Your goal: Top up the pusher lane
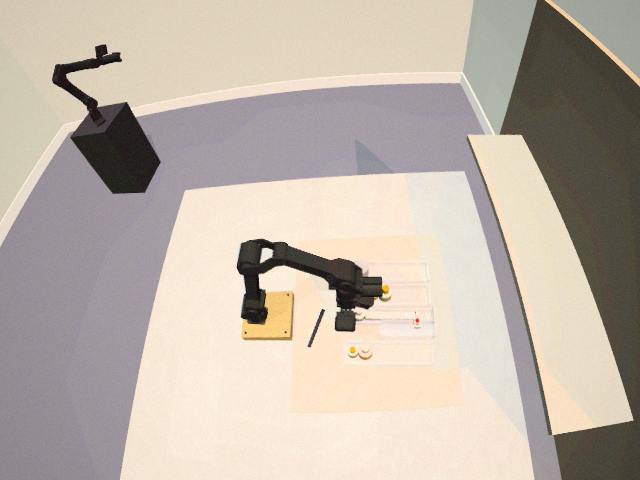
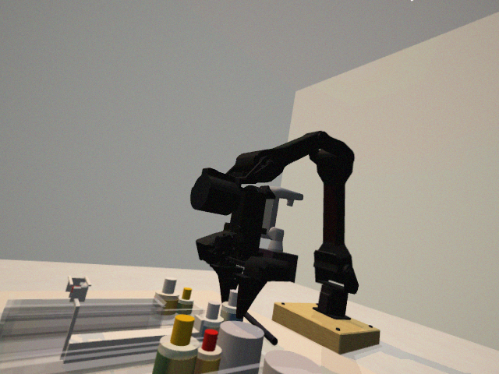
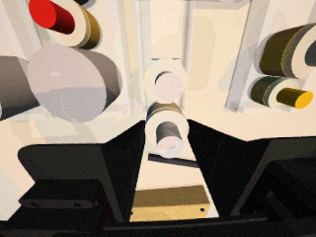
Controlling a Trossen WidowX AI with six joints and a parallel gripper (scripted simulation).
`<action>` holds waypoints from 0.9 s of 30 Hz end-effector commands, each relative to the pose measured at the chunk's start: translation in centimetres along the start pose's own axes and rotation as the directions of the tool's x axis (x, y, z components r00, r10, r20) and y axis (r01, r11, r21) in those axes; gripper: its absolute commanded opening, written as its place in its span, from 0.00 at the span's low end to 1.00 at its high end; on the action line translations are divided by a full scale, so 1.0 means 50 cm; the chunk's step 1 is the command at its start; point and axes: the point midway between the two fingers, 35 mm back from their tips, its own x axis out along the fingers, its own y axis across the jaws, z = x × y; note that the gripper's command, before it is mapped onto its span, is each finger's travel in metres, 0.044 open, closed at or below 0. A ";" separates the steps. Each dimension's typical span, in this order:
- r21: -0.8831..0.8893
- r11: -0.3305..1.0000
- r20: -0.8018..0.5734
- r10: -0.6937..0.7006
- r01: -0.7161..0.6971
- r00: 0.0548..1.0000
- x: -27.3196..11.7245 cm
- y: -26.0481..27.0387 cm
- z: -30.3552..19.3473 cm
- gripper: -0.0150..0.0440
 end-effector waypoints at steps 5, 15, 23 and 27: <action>-0.006 1.000 0.025 -0.001 0.001 1.000 -0.007 0.000 0.021 0.25; -0.006 1.000 0.025 -0.001 0.001 1.000 -0.009 0.000 0.029 0.25; -0.006 1.000 0.026 -0.001 0.001 1.000 -0.011 0.000 0.036 0.25; -0.006 1.000 0.026 -0.001 0.001 1.000 -0.011 0.000 0.040 0.25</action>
